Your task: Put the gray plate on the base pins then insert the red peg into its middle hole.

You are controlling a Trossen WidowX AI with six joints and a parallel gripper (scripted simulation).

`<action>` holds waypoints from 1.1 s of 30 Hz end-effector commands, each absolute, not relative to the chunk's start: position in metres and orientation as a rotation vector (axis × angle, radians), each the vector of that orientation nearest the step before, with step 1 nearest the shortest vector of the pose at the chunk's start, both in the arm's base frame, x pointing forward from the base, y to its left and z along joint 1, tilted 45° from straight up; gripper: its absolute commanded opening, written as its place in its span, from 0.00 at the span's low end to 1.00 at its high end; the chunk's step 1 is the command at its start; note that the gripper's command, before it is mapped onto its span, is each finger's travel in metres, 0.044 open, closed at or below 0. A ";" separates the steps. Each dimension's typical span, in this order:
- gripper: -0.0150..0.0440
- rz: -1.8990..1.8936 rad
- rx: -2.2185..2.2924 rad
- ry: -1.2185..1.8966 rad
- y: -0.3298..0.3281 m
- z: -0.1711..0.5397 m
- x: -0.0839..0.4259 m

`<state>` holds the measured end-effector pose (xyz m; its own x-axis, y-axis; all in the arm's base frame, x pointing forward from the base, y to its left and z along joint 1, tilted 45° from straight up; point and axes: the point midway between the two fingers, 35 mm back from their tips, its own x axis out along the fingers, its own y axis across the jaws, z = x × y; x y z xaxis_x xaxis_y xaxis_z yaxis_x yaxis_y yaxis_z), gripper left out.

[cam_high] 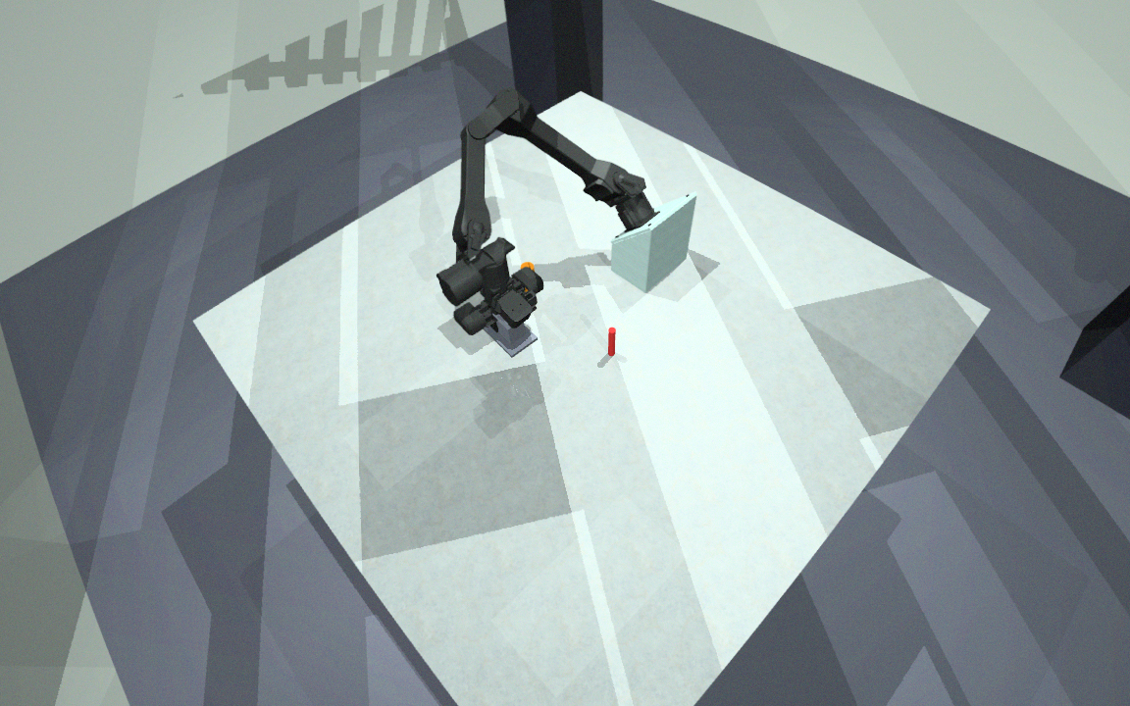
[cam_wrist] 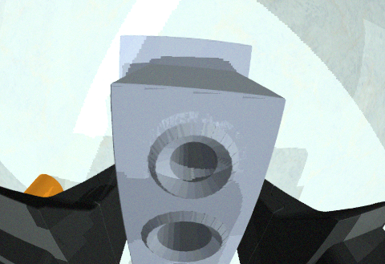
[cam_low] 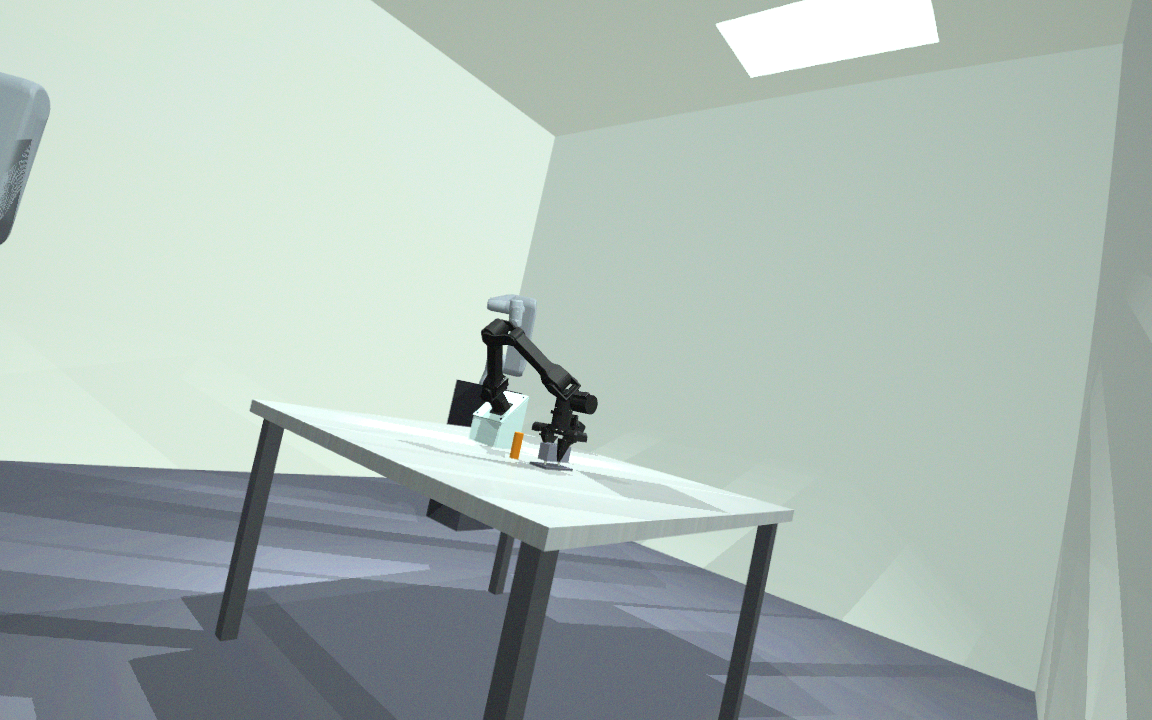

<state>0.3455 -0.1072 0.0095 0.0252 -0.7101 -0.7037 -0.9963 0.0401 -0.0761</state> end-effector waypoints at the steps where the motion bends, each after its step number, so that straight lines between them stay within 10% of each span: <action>1: 0.25 0.640 -1.719 1.755 -0.112 0.003 0.343; 19: 0.25 0.635 -1.724 1.746 -0.112 0.004 0.345; 33: 0.88 0.635 -1.724 1.746 -0.112 0.004 0.345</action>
<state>0.3447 -0.1119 0.0034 0.0202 -0.7104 -0.7035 -0.9965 0.0429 -0.0720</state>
